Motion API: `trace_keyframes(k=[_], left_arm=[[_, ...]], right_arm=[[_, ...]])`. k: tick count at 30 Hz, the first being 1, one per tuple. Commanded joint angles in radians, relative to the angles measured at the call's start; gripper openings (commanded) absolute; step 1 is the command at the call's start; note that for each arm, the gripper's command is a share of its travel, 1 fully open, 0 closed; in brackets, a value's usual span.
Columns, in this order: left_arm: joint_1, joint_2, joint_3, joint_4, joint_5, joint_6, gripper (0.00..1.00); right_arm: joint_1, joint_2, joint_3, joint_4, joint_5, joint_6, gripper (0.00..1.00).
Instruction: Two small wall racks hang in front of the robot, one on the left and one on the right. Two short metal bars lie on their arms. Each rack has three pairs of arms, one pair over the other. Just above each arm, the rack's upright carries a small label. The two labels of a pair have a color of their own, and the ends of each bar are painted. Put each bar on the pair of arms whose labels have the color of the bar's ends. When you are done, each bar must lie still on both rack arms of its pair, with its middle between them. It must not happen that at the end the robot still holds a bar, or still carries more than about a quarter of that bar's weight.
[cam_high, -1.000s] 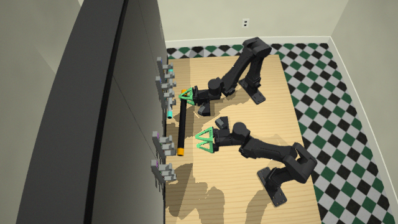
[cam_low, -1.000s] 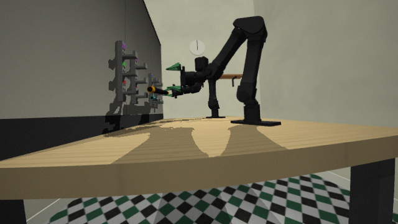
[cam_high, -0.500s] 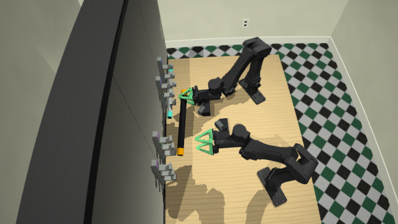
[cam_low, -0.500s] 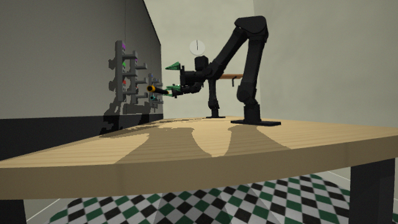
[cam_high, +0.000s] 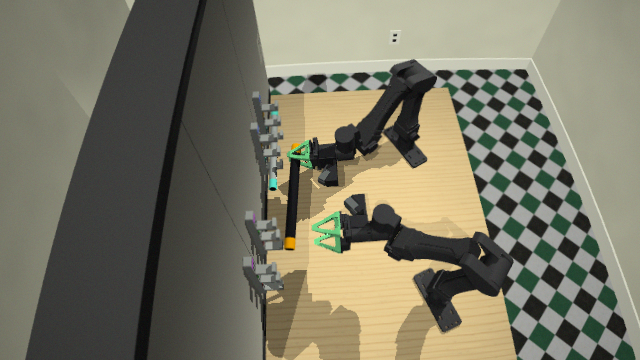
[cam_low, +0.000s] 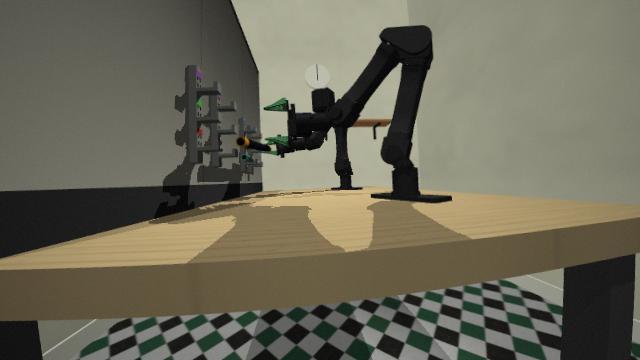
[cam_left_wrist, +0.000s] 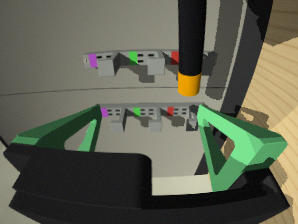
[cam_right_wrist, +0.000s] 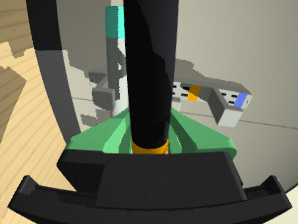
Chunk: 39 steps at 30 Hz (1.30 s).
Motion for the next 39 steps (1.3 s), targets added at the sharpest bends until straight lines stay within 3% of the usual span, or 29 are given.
trace_keyframes(k=[1, 39], left_arm=[[0.018, -0.031, -0.01, -0.003, 0.025, -0.001, 1.0], [0.153, -0.065, -0.033, -0.013, 0.16, -0.001, 1.0]], right_arm=[[0.001, -0.003, 0.032, 0.078, -0.004, 0.03, 0.0], [0.0, 0.012, 0.023, 0.103, -0.004, 0.03, 0.0]])
